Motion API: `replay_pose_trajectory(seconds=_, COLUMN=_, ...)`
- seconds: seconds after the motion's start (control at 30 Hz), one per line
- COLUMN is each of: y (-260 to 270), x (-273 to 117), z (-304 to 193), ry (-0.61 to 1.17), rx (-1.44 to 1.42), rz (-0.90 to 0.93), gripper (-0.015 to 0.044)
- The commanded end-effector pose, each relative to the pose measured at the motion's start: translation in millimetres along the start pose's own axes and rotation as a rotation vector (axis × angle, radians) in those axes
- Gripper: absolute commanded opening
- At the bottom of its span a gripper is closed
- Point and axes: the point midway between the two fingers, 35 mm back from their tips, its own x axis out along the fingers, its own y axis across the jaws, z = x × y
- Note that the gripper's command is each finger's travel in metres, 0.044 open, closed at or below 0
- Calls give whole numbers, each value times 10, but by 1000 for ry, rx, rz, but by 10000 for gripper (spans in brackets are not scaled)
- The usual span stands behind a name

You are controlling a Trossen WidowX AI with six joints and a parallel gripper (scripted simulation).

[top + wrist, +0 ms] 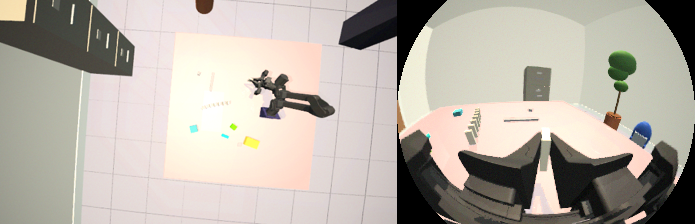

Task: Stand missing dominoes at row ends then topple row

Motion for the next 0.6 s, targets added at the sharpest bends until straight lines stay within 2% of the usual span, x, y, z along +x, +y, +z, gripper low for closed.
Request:
replay_pose_trajectory(seconds=0.0, y=6, x=-2, z=11, ry=-6, rx=-11, rz=4, gripper=24)
replay_pose_trajectory(seconds=0.57, y=-25, x=45, z=-80, ry=-1, rx=-21, rz=7, gripper=24)
